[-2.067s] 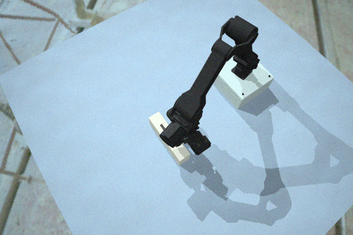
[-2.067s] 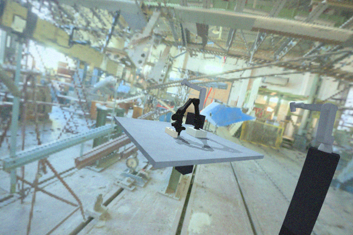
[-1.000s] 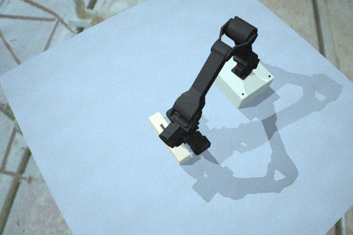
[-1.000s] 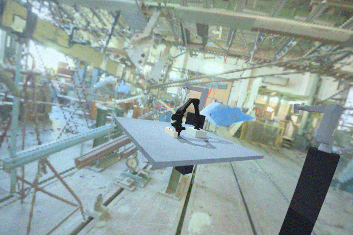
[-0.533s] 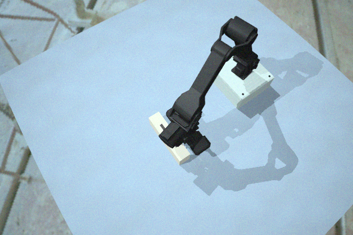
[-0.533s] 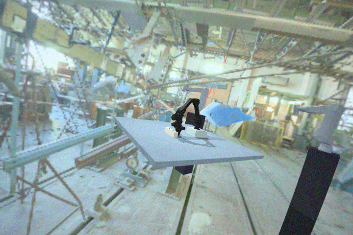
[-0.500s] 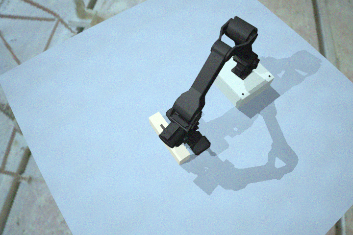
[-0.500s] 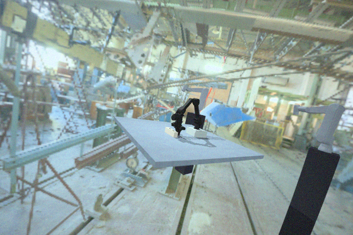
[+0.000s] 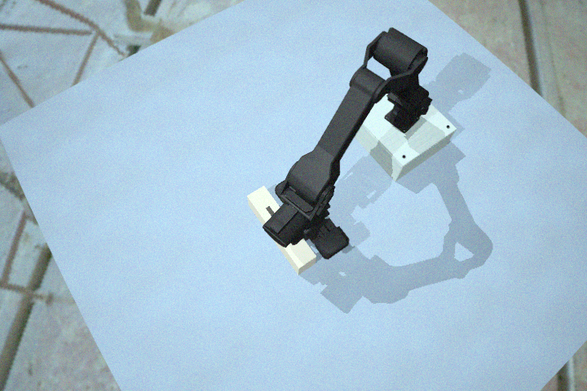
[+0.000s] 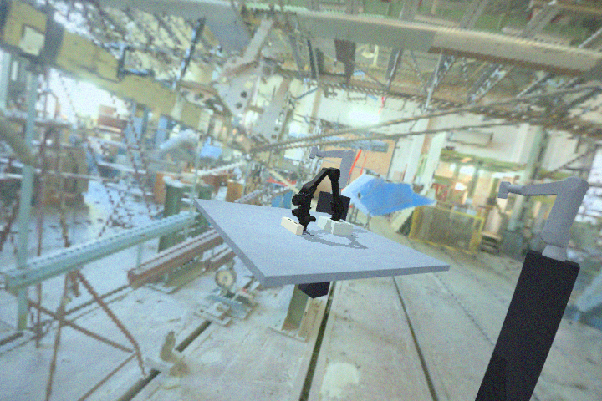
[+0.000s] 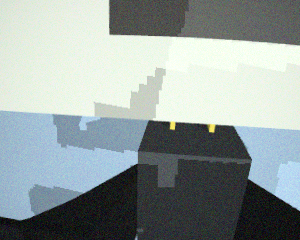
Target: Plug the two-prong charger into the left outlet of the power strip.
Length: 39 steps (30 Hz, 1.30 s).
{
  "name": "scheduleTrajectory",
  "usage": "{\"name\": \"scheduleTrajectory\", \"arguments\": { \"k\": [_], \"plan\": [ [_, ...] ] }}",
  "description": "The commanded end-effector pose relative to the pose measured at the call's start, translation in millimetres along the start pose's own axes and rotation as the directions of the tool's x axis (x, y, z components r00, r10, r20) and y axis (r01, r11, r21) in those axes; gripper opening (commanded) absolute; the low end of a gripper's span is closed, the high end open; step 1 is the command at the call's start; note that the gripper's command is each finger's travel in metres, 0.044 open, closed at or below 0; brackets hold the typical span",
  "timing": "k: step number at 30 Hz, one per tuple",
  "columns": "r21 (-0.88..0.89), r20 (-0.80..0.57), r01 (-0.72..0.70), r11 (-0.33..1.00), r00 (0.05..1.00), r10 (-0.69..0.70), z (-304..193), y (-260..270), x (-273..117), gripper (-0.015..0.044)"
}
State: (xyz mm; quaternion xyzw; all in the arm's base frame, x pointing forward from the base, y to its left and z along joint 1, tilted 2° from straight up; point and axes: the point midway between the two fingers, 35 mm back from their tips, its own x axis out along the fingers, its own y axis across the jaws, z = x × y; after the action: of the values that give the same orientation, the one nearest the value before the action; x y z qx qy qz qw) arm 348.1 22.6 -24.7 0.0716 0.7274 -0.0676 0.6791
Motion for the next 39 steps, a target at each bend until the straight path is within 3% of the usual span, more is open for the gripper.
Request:
{"name": "scheduleTrajectory", "arguments": {
  "k": [1,39],
  "plan": [
    [-0.003,0.004,-0.004,1.000,1.000,0.004,2.5,0.8,-1.9,0.0000],
    [-0.003,0.005,-0.004,1.000,1.000,0.004,7.5,0.9,-2.3,0.0000]
  ]
}}
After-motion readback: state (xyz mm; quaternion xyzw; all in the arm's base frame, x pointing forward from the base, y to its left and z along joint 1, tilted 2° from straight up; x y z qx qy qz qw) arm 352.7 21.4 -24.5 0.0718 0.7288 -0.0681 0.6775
